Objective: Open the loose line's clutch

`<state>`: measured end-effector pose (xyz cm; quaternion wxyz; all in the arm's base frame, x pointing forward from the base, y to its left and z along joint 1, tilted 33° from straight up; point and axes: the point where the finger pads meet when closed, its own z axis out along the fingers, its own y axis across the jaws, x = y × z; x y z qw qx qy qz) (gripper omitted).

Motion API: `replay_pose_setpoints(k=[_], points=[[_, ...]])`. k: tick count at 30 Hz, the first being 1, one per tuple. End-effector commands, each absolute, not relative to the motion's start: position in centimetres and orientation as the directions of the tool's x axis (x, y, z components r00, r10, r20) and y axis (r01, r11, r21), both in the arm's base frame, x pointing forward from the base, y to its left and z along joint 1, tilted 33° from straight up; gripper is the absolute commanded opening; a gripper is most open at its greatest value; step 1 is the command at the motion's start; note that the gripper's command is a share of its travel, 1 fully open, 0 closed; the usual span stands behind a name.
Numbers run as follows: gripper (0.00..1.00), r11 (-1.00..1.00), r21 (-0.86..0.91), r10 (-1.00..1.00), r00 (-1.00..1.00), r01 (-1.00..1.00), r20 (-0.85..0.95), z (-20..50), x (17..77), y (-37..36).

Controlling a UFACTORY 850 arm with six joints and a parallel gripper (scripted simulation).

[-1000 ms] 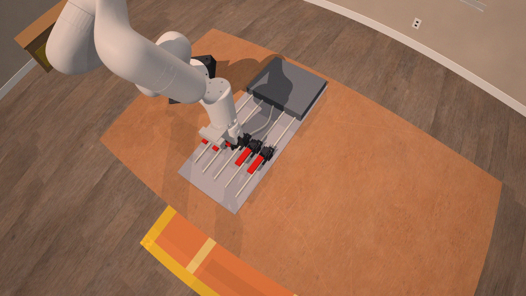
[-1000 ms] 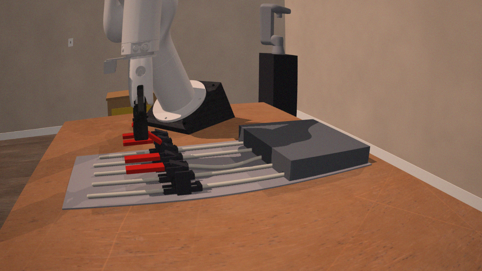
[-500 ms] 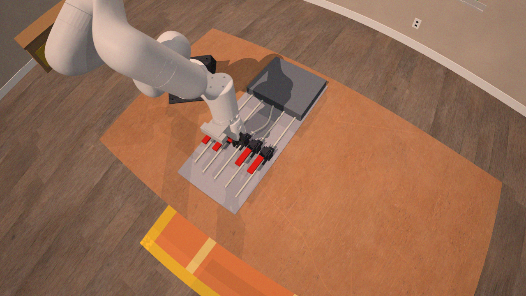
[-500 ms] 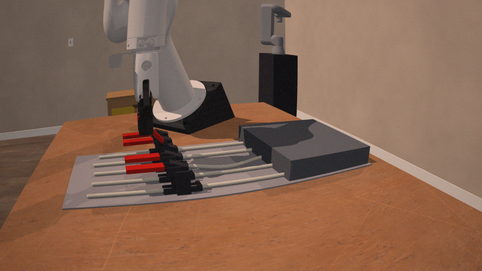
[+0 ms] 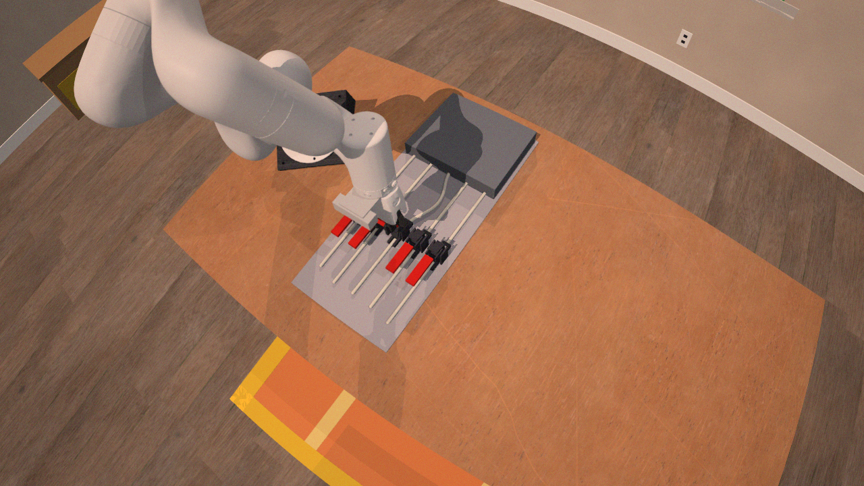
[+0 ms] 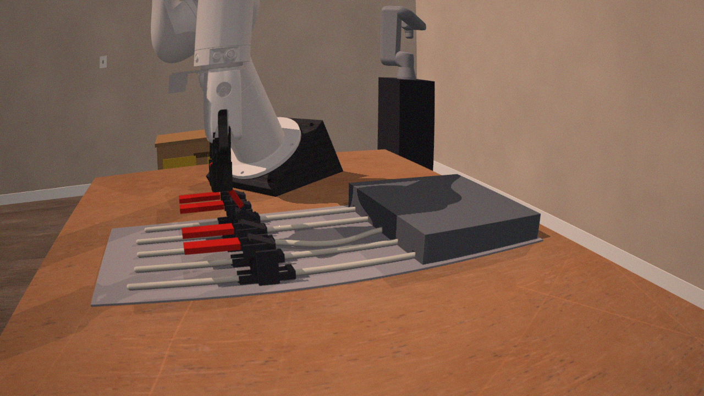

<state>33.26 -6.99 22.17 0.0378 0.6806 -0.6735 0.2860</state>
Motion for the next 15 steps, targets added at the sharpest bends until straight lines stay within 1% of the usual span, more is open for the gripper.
replay_pose_setpoints(k=[1,15], points=[[0.00,-0.090,-0.334,-0.896,-0.070,-0.938,0.439,22.1,33.2,-6.6],[0.00,-0.090,-0.334,-0.896,-0.070,-0.938,0.439,21.8,33.2,-4.9]])
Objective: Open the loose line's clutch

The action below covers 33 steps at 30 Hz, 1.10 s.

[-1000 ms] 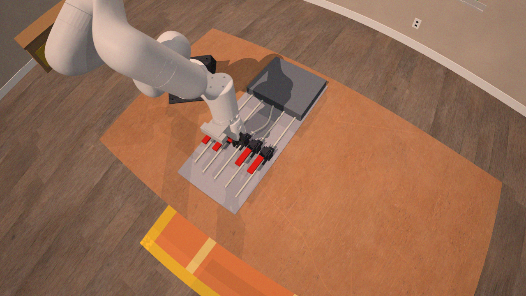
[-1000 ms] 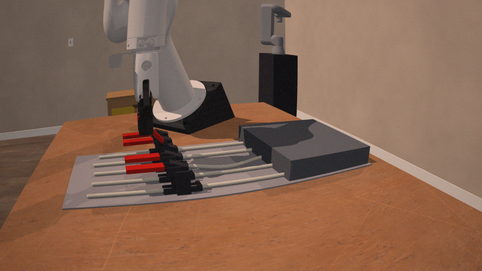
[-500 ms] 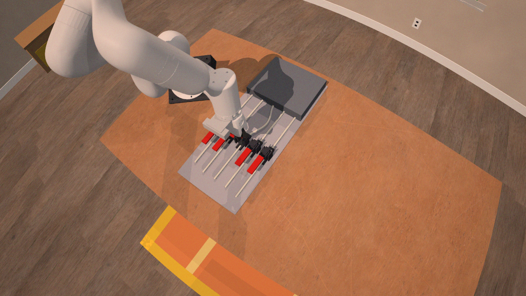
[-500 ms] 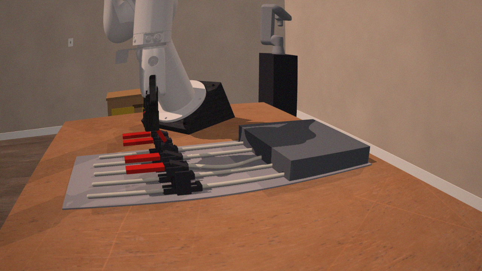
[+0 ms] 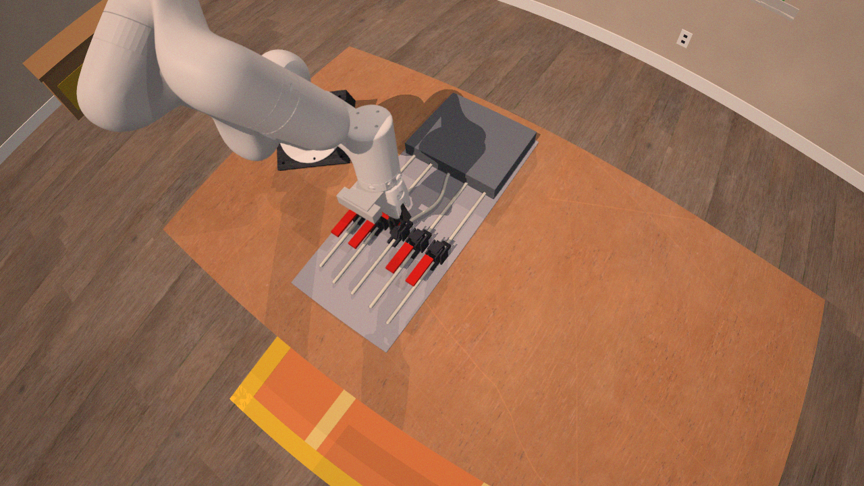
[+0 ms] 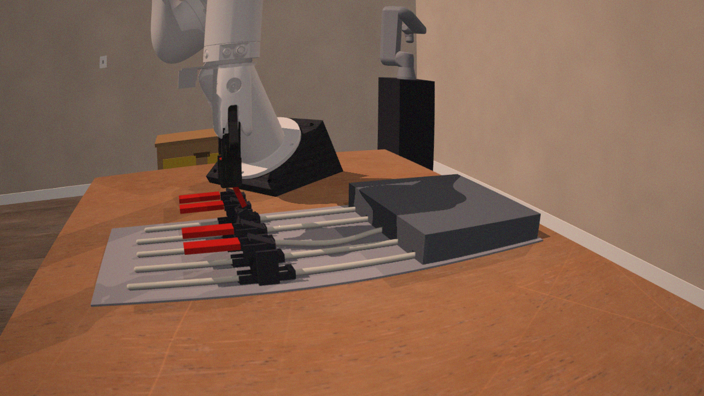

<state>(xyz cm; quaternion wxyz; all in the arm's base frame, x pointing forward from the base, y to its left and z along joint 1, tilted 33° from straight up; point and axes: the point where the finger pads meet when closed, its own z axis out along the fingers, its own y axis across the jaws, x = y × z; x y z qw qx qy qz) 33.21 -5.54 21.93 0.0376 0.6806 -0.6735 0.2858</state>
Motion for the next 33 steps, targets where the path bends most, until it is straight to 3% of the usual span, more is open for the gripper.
replay_pose_setpoints(k=[1,33], points=[[0.00,-0.090,-0.334,-0.896,-0.070,-0.938,0.439,21.7,33.2,-4.8],[0.00,-0.090,-0.334,-0.896,-0.070,-0.938,0.439,20.1,33.5,-2.0]])
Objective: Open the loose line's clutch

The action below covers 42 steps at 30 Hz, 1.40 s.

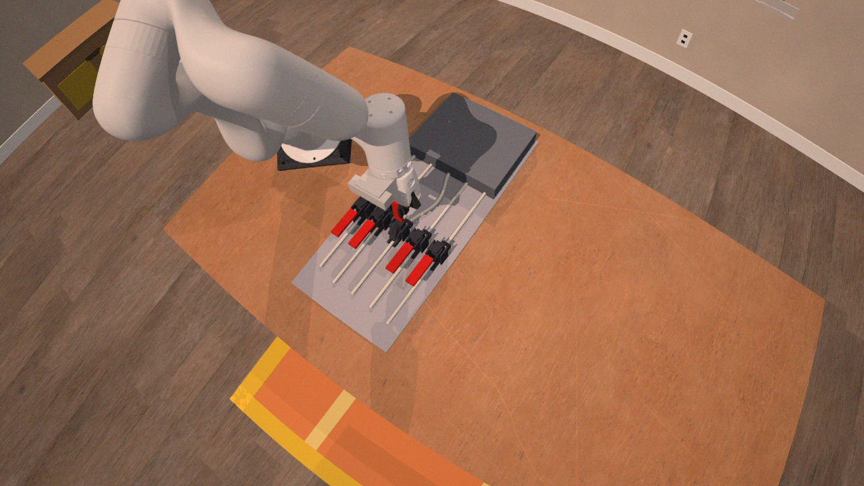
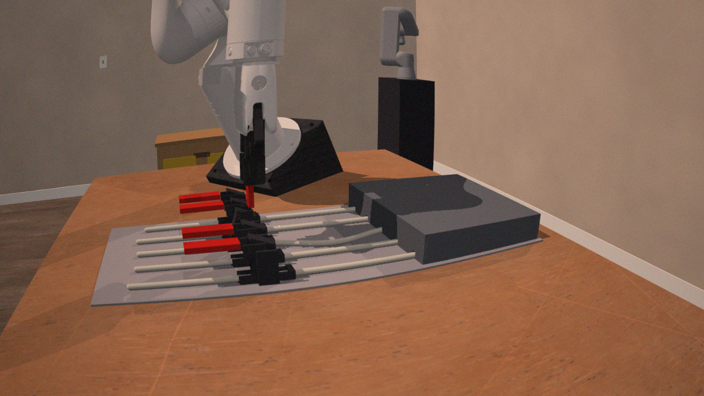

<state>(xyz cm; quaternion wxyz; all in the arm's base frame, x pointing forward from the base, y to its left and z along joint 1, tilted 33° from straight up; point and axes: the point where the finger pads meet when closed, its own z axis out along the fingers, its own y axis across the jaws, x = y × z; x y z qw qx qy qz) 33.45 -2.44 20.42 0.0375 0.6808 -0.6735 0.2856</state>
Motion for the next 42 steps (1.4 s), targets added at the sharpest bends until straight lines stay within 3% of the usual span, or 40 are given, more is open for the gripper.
replay_pose_setpoints(k=[1,42], points=[[0.00,-0.090,-0.334,-0.896,-0.070,-0.938,0.439,20.1,33.5,-2.0],[0.00,-0.090,-0.334,-0.896,-0.070,-0.938,0.439,16.7,34.5,0.3]])
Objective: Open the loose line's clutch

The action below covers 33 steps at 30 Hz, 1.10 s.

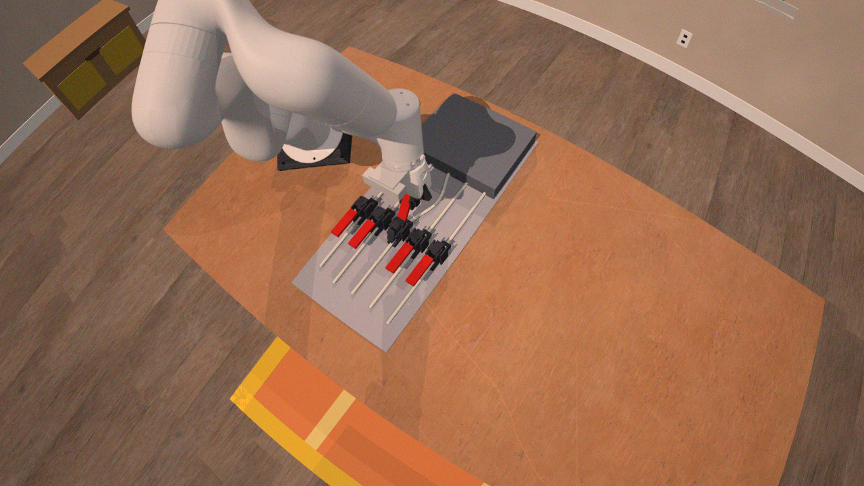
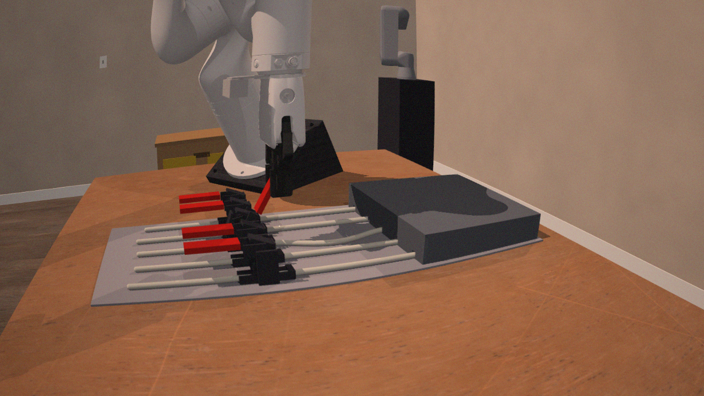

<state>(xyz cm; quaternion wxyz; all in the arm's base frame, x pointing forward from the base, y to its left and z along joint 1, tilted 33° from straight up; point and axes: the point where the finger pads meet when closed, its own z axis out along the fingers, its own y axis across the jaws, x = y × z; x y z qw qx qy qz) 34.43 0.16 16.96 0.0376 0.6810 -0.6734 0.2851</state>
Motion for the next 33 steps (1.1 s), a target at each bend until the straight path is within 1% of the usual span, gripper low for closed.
replay_pose_setpoints(k=[1,33], points=[[0.00,-0.090,-0.334,-0.896,-0.070,-0.938,0.439,16.7,34.5,0.3],[0.00,-0.090,-0.334,-0.896,-0.070,-0.938,0.439,13.6,35.6,0.6]])
